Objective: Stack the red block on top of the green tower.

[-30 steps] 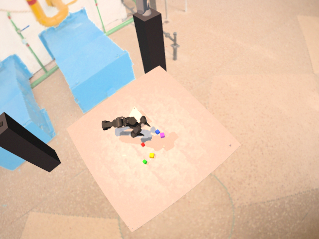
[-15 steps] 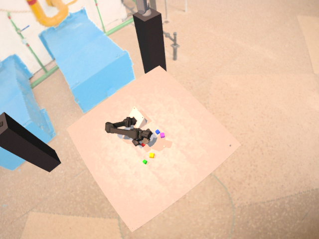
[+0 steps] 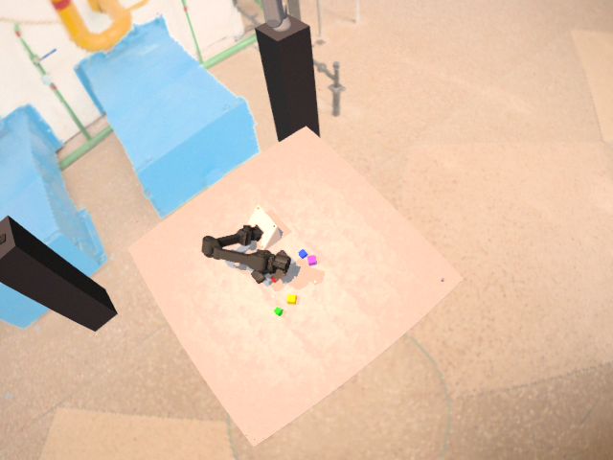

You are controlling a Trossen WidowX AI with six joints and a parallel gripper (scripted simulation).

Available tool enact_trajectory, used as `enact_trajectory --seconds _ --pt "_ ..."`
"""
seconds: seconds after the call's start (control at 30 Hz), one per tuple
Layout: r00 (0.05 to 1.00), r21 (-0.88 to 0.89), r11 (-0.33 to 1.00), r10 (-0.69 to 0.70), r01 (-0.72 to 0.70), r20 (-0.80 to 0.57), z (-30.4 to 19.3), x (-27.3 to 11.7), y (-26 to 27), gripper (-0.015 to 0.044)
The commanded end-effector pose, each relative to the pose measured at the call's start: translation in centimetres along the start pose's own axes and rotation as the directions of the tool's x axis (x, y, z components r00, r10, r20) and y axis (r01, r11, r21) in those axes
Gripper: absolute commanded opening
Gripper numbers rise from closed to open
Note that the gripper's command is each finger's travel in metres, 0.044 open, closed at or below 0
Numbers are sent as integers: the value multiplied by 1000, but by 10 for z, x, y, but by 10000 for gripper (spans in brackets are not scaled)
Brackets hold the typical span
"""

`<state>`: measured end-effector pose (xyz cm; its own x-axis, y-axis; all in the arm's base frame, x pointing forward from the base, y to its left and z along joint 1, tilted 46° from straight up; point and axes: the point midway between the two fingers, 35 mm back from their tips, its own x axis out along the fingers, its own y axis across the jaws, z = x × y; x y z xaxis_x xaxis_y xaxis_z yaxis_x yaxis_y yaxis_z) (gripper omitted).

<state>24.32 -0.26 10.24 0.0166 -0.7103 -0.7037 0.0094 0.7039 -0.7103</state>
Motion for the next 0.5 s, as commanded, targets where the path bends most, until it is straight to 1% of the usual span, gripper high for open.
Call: enact_trajectory --seconds 0.0,0.13,0.47 --pt "1000 -7 1000 -6 6 -5 -1 17 -1 440" --pt "1000 -7 1000 -8 8 -5 -2 39 -3 440" --pt "1000 -7 1000 -8 8 -5 -3 45 -3 440"
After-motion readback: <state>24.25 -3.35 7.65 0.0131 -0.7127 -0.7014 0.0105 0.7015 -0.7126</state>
